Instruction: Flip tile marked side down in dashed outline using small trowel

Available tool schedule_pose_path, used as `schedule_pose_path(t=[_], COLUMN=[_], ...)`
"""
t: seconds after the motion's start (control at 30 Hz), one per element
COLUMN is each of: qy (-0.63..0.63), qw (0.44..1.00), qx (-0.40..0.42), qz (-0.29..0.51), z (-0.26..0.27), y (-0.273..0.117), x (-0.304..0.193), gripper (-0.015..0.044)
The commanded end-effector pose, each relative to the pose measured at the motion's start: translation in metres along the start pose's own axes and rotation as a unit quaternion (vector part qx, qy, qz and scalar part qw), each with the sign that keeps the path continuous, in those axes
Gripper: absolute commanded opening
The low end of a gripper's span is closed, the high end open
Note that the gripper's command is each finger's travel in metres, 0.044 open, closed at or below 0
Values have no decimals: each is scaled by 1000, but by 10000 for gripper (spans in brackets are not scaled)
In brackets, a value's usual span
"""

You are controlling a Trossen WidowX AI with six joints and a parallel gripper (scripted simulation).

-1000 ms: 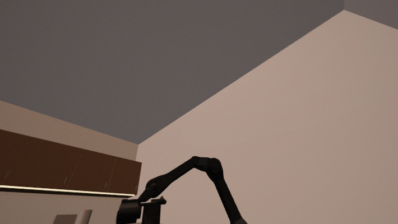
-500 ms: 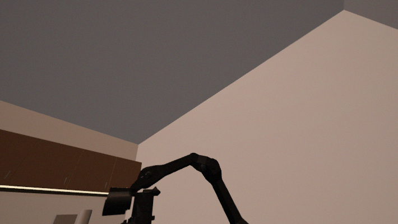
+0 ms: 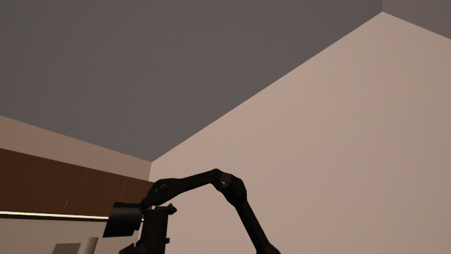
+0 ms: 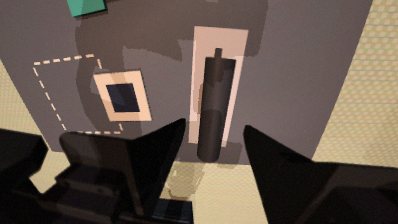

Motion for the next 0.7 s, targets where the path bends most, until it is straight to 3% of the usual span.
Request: schedule_pose_path(t=[0.0, 0.67], qy=[2, 3], qw=[1000, 1000], qx=[-1, -1], qz=[4, 4], z=[0, 0], y=[8, 40], x=[-1, -2], gripper=[270, 270])
Point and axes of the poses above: the point midway between the two fingers, 35 mm back from their tips, its own y axis out along the fingers, its own z axis across the jaws, x = y × z, the point moved 1 cm from there along -y, back along the fingers, and after that the axes turned 15 degrees about y, right-handed, at the moved point
